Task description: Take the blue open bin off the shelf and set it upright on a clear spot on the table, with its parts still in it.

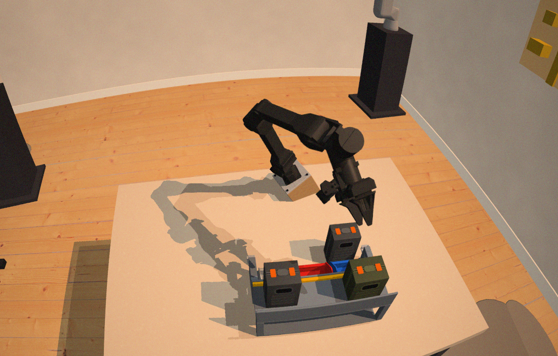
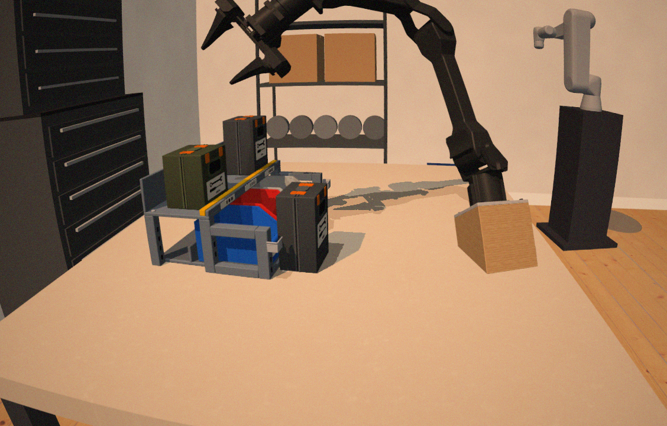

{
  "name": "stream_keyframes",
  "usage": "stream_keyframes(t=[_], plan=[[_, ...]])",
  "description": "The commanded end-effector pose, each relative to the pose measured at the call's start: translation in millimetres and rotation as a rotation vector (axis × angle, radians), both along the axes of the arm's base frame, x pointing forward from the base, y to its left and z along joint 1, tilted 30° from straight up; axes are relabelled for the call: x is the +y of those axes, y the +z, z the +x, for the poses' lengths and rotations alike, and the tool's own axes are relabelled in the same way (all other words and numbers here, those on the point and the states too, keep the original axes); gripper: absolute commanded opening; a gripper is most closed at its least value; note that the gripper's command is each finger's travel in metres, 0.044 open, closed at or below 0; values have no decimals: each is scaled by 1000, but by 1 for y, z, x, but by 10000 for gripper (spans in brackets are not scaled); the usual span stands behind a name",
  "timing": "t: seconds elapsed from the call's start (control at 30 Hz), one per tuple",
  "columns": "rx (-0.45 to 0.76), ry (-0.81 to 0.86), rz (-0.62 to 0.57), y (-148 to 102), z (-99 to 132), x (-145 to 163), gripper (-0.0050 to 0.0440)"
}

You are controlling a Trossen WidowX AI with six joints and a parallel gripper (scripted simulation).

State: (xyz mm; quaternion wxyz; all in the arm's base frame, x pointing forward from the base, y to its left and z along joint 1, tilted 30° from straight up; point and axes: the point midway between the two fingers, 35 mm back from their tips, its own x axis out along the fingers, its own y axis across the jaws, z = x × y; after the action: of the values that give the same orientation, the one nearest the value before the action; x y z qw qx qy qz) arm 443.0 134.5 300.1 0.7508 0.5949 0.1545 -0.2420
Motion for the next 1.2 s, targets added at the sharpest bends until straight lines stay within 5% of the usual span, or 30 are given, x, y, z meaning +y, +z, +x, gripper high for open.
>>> stream_keyframes(t=[0.0,1.17], plan=[[-10,10,4,5,-2,-1,440],[-46,126,-116,14,-12,-27,440]])
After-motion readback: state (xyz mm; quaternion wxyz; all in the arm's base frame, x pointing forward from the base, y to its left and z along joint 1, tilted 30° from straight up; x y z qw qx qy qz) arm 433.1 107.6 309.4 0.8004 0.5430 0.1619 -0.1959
